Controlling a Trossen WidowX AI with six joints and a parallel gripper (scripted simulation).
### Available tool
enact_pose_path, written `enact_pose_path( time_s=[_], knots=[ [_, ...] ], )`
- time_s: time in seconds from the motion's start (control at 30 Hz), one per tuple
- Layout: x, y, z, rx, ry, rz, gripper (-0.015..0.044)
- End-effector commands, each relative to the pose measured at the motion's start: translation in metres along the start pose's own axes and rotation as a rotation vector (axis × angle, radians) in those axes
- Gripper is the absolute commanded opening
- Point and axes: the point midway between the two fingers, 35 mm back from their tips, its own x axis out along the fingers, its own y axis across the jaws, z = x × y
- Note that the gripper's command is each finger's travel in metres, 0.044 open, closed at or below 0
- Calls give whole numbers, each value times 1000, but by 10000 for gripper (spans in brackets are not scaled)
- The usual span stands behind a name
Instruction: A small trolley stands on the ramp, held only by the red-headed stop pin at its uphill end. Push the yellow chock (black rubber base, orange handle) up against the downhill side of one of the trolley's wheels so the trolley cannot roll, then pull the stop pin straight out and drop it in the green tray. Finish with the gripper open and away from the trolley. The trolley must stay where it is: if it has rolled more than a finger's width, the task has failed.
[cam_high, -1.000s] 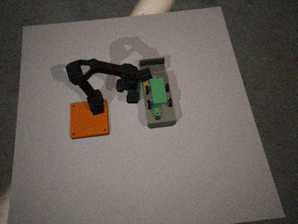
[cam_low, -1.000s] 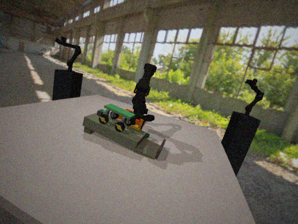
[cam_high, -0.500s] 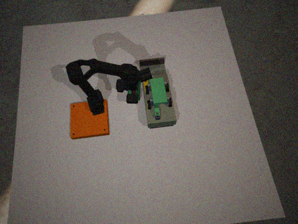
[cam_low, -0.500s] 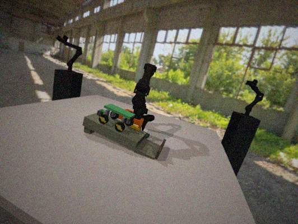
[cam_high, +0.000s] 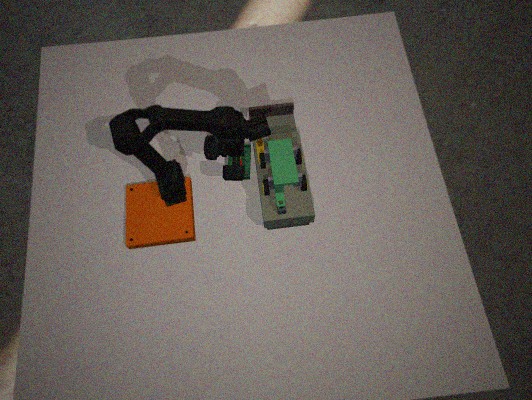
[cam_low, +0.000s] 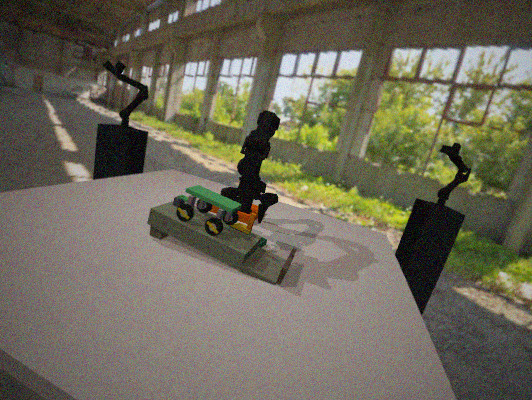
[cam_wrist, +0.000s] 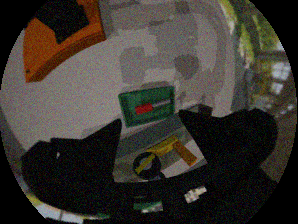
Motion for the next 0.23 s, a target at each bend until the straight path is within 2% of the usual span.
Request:
enact_pose_path(
  time_s=[0.0, 0.2],
  knots=[
    [-15, -3, -1, -7, 9, -8, 440],
    [-31, -6, -1, -7, 9, -8, 440]
  ],
)
